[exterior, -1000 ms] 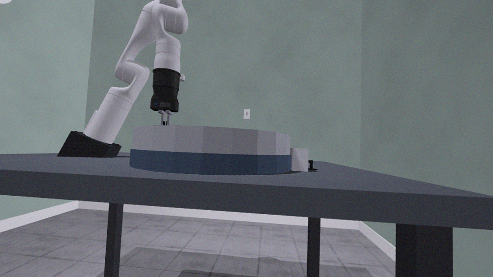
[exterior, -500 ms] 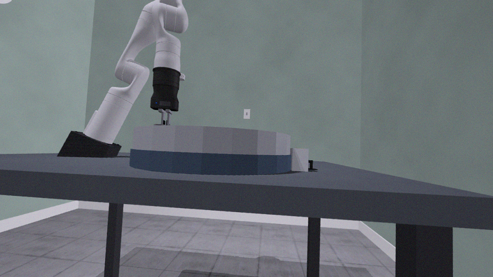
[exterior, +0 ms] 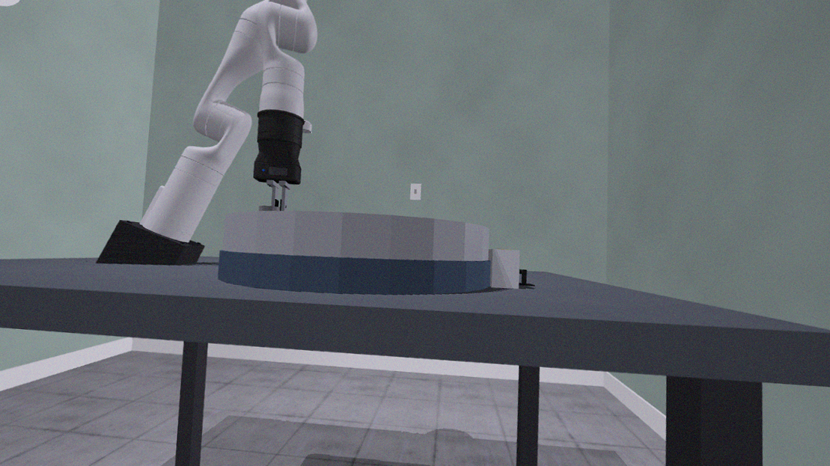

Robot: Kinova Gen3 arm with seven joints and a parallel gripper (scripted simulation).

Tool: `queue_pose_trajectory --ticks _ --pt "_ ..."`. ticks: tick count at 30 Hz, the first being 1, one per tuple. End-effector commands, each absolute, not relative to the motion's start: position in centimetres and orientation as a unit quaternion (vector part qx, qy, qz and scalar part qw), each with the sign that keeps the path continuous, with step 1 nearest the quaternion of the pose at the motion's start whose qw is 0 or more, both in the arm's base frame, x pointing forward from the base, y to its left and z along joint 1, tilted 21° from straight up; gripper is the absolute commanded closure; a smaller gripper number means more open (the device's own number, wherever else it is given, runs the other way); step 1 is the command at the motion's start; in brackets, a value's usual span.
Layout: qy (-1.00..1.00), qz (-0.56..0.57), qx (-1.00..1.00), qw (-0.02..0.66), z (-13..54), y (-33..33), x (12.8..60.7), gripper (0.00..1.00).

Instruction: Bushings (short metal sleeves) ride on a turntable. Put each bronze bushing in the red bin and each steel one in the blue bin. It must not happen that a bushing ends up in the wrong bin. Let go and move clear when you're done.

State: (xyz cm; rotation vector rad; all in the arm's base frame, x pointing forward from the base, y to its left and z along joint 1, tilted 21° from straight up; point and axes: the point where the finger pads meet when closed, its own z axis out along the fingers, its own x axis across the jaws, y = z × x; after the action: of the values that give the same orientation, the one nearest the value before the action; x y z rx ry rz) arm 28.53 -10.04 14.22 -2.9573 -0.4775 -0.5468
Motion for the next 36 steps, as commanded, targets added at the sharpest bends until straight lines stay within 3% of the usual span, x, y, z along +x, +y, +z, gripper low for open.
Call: queue_pose_trajectory --ticks 1,36 --pt "-0.156 -0.180 -0.970 0.047 14.29 -10.13 28.53 1.00" --pt "-0.156 -0.180 -0.970 0.047 15.18 -10.27 28.21 1.00"
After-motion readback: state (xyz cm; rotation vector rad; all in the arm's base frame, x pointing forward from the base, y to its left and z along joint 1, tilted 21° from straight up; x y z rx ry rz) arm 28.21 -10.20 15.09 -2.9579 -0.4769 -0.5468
